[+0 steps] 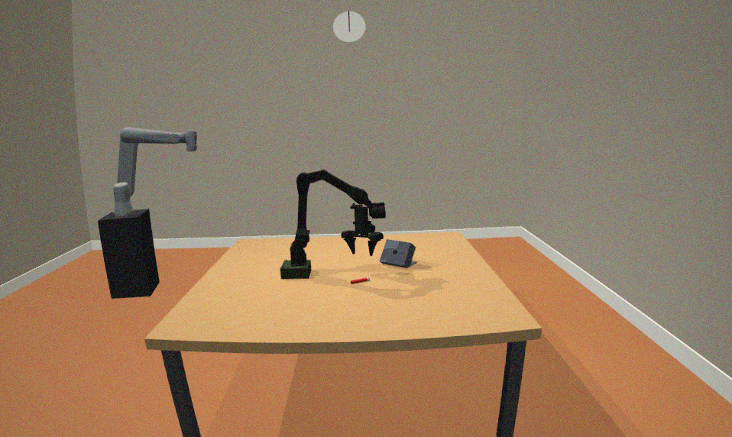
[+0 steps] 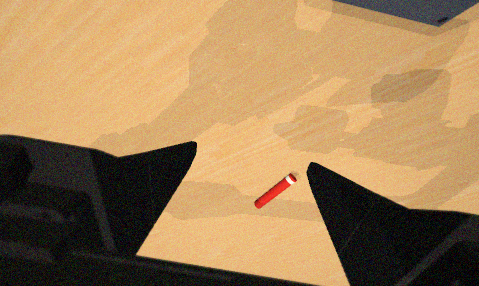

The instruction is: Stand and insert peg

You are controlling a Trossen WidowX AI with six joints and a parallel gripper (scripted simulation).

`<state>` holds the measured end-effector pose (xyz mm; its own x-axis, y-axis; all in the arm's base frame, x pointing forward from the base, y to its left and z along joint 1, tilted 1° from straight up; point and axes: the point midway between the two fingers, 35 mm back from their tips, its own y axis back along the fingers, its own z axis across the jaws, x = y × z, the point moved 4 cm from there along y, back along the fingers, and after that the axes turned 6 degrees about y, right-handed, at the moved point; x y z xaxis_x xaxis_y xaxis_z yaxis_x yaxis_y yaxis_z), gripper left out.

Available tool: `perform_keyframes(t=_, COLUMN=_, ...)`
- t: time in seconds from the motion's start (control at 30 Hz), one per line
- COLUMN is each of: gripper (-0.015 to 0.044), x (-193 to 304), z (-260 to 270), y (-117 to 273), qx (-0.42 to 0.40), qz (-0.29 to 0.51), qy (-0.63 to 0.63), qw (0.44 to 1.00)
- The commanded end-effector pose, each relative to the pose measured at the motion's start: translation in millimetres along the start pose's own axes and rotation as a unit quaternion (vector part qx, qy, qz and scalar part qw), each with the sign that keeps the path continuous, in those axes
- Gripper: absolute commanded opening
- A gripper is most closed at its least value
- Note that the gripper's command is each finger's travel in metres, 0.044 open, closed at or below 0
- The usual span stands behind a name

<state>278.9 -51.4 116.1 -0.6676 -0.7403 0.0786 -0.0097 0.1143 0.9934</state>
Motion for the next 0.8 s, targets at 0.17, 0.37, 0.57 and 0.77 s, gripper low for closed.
perform_keyframes(t=0.17, gripper=0.0440, x=52, z=-45, y=-6, qx=-0.022, qz=-0.023, qy=-0.148, qw=0.989)
perform_keyframes(t=0.37, gripper=0.0440, x=94, z=-69, y=-11, qx=-0.032, qz=-0.039, qy=-0.243, qw=0.969)
perform_keyframes(t=0.57, gripper=0.0440, x=99, z=-71, y=-11, qx=-0.033, qz=-0.040, qy=-0.253, qw=0.966)
perform_keyframes(t=0.77, gripper=0.0440, x=99, z=-71, y=-18, qx=-0.033, qz=-0.040, qy=-0.253, qw=0.966)
